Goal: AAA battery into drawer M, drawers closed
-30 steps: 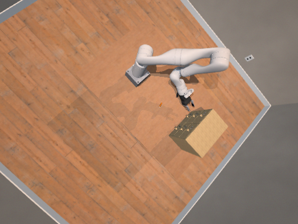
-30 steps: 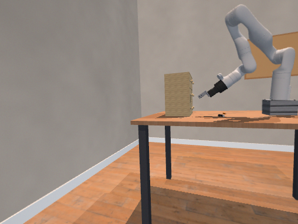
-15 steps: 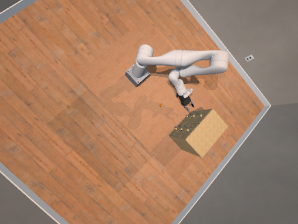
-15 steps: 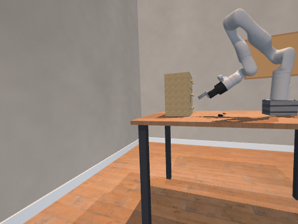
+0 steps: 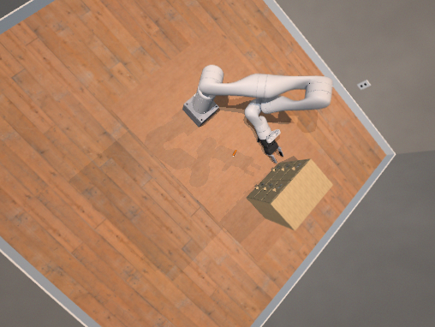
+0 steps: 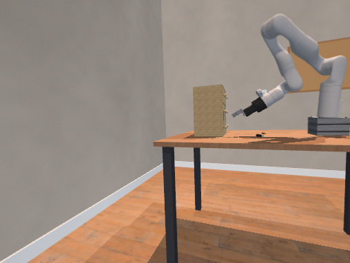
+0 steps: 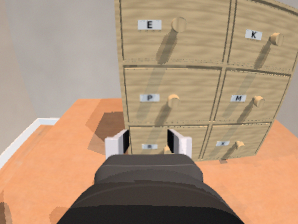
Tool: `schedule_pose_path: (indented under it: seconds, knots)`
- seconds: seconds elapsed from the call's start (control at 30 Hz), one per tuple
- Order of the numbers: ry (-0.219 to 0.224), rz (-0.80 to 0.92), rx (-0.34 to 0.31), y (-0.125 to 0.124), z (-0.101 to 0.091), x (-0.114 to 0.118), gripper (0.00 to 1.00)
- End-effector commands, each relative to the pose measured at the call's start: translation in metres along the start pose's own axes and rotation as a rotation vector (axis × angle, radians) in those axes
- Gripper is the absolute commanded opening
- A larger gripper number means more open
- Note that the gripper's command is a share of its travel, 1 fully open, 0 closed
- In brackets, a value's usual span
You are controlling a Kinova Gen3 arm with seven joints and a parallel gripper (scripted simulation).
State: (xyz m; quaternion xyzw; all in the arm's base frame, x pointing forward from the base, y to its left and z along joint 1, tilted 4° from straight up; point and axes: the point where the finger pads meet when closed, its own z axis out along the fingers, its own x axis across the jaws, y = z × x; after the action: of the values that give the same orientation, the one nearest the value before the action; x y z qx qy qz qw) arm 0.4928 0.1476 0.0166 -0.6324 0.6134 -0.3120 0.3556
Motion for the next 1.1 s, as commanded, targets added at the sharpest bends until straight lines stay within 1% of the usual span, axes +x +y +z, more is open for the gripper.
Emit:
schedule_pose_path:
  seconds: [0.0,1.07]
  knots:
    - [0.001,-0.002,0.000,0.0017,0.0004,0.0003,1.00]
    - [0.000,-0.002,0.015,0.0025,0.0019,0.0002,1.00]
